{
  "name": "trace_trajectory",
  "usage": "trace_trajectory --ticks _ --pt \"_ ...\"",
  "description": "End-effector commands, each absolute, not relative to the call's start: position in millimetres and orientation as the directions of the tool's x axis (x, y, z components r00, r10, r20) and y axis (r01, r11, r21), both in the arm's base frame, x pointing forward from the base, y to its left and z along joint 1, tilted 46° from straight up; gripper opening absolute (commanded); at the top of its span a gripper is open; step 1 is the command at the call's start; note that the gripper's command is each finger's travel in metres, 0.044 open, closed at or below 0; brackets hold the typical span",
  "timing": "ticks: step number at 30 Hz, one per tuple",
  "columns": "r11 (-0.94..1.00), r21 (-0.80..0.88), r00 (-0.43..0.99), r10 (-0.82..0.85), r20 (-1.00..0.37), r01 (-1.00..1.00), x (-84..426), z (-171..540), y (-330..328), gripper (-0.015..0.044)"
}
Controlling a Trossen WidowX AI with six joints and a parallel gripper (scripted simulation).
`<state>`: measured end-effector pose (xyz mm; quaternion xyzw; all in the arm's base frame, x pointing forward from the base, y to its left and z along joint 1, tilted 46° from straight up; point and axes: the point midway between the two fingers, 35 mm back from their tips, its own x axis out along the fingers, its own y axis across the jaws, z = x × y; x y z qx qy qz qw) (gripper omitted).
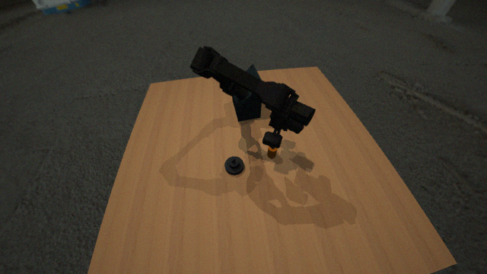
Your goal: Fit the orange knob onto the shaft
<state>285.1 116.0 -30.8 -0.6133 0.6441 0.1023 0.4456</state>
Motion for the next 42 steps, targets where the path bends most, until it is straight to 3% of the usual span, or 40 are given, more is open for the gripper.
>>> trace_trajectory --ticks 1,8,10,42 --pt "0.372 -0.54 0.152 -0.701 -0.696 -0.755 286 -30 116 0.044" --pt "0.667 -0.716 0.152 -0.701 -0.696 -0.204 286 -30 116 0.044" --pt "0.682 -0.718 0.152 -0.701 -0.696 -0.142 286 -30 116 0.044" --pt "0.681 -0.718 0.152 -0.702 -0.696 -0.142 297 -75 71 0.044"
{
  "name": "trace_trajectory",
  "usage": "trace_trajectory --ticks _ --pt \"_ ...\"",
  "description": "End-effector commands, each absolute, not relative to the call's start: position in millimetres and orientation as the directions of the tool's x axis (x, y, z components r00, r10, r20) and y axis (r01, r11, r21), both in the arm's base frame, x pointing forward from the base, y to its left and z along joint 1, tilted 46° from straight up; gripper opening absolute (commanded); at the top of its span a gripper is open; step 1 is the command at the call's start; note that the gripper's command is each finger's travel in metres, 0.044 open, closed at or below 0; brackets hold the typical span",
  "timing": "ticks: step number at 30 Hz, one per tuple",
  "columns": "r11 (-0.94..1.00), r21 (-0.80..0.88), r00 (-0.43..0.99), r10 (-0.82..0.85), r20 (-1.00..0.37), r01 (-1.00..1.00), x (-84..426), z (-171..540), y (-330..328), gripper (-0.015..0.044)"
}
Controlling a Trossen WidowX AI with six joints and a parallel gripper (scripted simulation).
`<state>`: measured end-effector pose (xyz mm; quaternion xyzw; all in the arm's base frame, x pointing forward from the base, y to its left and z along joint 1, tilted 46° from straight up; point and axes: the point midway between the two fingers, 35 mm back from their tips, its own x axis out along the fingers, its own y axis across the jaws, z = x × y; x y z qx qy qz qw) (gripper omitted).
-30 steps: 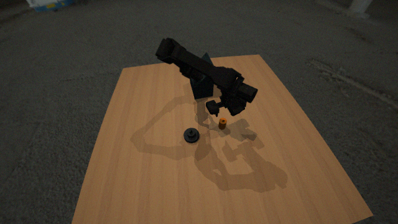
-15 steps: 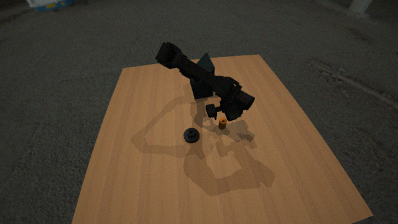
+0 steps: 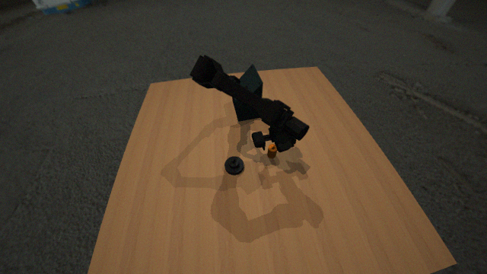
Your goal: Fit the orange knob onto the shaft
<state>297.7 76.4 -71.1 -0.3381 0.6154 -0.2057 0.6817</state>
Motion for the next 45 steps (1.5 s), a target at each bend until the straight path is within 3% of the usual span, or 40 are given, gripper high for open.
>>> trace_trajectory --ticks 1,35,45 --pt "0.681 -0.718 0.152 -0.702 -0.696 -0.142 297 -76 70 0.044" --pt "0.678 -0.721 0.153 -0.705 -0.693 -0.141 303 -111 32 0.044" --pt "0.678 -0.721 0.153 -0.705 -0.693 -0.141 303 -111 32 0.0197"
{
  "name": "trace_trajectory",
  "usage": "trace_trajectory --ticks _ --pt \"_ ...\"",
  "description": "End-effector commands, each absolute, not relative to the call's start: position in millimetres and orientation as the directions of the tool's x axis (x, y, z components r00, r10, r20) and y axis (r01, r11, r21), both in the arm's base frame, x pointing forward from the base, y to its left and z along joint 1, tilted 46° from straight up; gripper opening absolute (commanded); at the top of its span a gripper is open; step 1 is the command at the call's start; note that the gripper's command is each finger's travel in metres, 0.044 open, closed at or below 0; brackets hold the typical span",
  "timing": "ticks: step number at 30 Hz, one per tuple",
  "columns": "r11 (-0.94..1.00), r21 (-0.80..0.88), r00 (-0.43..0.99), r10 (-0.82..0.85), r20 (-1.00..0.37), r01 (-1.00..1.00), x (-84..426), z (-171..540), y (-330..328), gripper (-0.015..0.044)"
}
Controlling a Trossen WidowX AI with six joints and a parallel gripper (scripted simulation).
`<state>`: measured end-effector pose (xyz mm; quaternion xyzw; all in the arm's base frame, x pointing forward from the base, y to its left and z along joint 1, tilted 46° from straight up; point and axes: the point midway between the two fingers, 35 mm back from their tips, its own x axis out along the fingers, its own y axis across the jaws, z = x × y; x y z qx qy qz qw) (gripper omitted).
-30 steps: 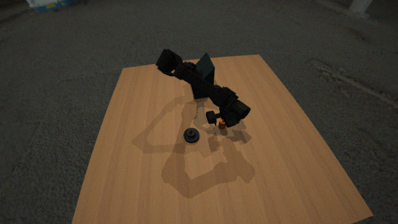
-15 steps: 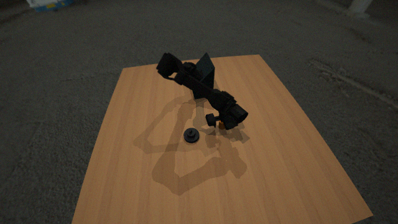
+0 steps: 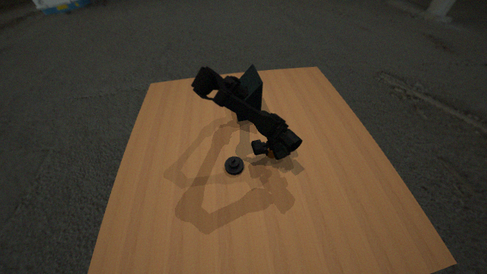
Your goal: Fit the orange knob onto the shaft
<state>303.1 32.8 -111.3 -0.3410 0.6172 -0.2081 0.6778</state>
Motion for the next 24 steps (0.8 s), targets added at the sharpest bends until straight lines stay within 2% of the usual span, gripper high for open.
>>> trace_trajectory --ticks 1,6,12,24 --pt "0.678 -0.721 0.153 -0.705 -0.693 -0.141 303 -111 32 0.019" --pt "0.678 -0.721 0.153 -0.705 -0.693 -0.141 303 -111 32 0.0157" --pt "0.684 -0.715 0.154 -0.699 -0.699 -0.144 303 -99 54 0.0" --pt "0.686 -0.713 0.151 -0.697 -0.701 -0.141 287 -44 124 0.0"
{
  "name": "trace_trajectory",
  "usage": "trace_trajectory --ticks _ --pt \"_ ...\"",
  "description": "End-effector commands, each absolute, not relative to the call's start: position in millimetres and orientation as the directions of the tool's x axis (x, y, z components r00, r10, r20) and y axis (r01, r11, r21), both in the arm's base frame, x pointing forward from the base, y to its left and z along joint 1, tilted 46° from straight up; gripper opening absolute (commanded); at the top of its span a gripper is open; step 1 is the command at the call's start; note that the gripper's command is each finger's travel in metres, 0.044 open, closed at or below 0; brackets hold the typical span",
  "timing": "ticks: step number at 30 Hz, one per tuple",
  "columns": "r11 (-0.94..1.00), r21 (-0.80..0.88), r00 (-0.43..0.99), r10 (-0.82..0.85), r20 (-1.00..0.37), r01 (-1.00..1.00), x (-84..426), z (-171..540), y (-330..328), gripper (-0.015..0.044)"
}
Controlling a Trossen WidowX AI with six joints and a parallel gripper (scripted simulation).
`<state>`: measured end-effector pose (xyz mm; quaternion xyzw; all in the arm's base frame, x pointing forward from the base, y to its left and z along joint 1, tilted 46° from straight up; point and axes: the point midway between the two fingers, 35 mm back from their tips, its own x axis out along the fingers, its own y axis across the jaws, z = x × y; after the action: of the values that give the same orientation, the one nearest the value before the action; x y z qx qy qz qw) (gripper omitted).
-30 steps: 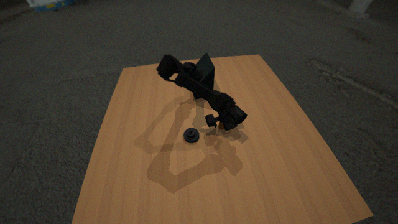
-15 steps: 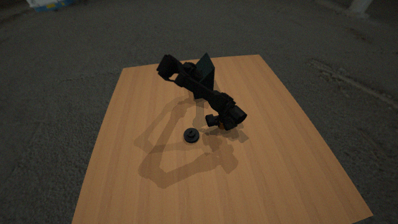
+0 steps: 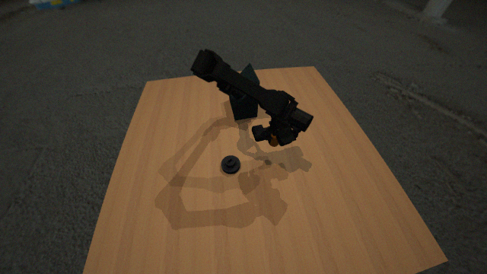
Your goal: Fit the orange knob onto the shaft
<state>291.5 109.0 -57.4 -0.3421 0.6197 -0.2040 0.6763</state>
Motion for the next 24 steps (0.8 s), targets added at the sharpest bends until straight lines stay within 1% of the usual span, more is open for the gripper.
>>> trace_trajectory --ticks 1,4,8,24 --pt "0.686 -0.714 0.151 -0.698 -0.7 -0.141 285 -39 129 0.0" --pt "0.683 -0.716 0.151 -0.7 -0.698 -0.143 279 -26 142 0.0" --pt "0.684 -0.716 0.151 -0.699 -0.699 -0.143 280 -25 141 0.0" --pt "0.702 -0.7 0.142 -0.685 -0.714 -0.133 301 -1 106 0.0"
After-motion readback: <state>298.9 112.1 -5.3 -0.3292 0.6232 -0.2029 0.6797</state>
